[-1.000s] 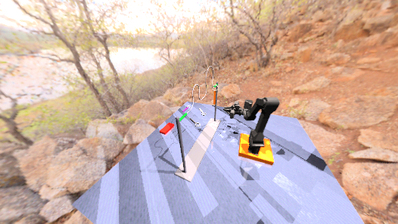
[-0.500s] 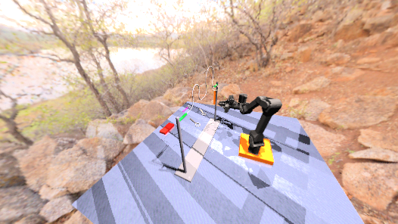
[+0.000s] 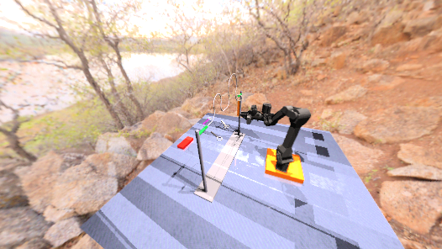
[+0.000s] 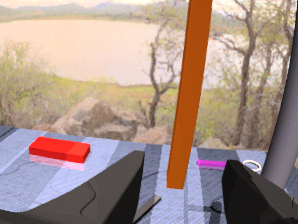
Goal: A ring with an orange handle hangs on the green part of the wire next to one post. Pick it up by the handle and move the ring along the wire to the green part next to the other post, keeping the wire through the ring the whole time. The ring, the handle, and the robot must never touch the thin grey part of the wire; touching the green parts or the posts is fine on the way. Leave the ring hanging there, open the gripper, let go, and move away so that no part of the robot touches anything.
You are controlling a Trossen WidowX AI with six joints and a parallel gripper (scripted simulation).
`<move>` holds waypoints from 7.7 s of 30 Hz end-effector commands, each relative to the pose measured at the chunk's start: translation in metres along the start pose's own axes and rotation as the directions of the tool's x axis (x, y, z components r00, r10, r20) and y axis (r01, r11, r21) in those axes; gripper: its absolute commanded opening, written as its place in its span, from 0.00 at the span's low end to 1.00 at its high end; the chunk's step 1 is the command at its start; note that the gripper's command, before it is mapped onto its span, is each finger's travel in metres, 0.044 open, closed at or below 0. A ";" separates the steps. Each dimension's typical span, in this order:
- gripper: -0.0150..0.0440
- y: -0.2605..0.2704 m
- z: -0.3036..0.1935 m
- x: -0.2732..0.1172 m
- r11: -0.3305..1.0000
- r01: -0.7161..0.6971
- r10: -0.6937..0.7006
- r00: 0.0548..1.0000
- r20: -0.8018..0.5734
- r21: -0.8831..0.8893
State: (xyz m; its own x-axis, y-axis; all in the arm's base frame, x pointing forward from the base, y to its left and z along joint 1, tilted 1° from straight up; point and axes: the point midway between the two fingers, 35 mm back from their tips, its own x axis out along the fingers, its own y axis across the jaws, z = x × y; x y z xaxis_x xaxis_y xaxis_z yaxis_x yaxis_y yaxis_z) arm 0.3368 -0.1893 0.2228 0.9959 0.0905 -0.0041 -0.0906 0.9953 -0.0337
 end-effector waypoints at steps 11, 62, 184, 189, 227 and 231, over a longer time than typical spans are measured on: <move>0.53 -0.002 0.002 0.022 1.000 0.003 -0.003 1.000 0.006 -0.001; 0.10 0.002 0.002 0.053 1.000 -0.001 0.001 1.000 0.007 -0.002; 0.00 0.132 0.042 0.052 0.843 -0.010 0.015 1.000 -0.006 0.538; 0.00 0.144 0.051 0.045 0.789 -0.010 0.053 0.997 -0.052 0.614; 0.00 0.184 0.118 0.002 0.403 -0.002 0.380 0.910 -0.165 0.915; 0.00 0.186 0.133 -0.005 0.315 -0.001 0.451 0.880 -0.149 0.949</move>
State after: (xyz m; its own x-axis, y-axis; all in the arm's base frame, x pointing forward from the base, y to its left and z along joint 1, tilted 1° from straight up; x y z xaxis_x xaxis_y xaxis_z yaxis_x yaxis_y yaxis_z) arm 0.3194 -0.0005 0.3376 0.8575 0.4816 -0.1810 -0.0312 0.3998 0.9161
